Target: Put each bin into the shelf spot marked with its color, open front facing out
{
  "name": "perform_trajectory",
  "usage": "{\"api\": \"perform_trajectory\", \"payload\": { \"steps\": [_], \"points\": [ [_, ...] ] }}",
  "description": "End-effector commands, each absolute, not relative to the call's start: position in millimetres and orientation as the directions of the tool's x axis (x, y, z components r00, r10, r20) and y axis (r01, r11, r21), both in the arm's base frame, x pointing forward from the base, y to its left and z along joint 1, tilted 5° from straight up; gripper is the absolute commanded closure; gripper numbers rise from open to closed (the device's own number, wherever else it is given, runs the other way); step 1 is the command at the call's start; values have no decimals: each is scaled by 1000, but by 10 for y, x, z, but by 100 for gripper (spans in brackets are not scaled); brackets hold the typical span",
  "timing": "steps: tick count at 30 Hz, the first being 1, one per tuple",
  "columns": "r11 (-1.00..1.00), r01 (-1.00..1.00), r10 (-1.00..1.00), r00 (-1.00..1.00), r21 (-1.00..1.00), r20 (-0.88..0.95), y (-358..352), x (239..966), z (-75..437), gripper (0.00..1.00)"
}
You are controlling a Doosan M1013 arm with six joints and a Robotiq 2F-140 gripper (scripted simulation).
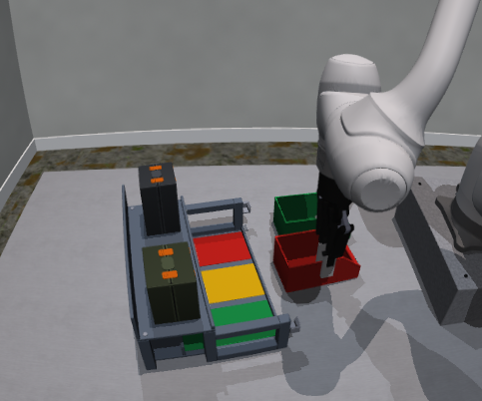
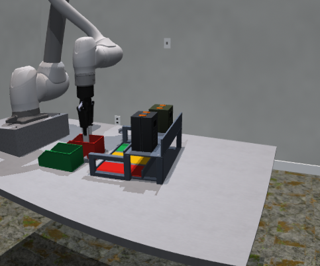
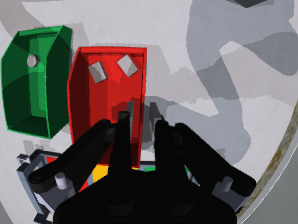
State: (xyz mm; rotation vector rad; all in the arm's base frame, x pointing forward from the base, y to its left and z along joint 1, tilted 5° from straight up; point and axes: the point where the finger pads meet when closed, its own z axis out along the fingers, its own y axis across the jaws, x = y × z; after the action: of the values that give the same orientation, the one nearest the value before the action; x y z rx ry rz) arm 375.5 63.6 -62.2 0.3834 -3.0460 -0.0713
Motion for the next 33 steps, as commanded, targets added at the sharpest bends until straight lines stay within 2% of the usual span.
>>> {"api": "perform_trajectory", "payload": {
  "steps": [1, 33],
  "points": [
    [968, -246, -249, -966, 55, 64, 637, 3756, -619, 76],
    [968, -246, -249, -966, 55, 64, 627, 3775, -357, 76]
  ]
}}
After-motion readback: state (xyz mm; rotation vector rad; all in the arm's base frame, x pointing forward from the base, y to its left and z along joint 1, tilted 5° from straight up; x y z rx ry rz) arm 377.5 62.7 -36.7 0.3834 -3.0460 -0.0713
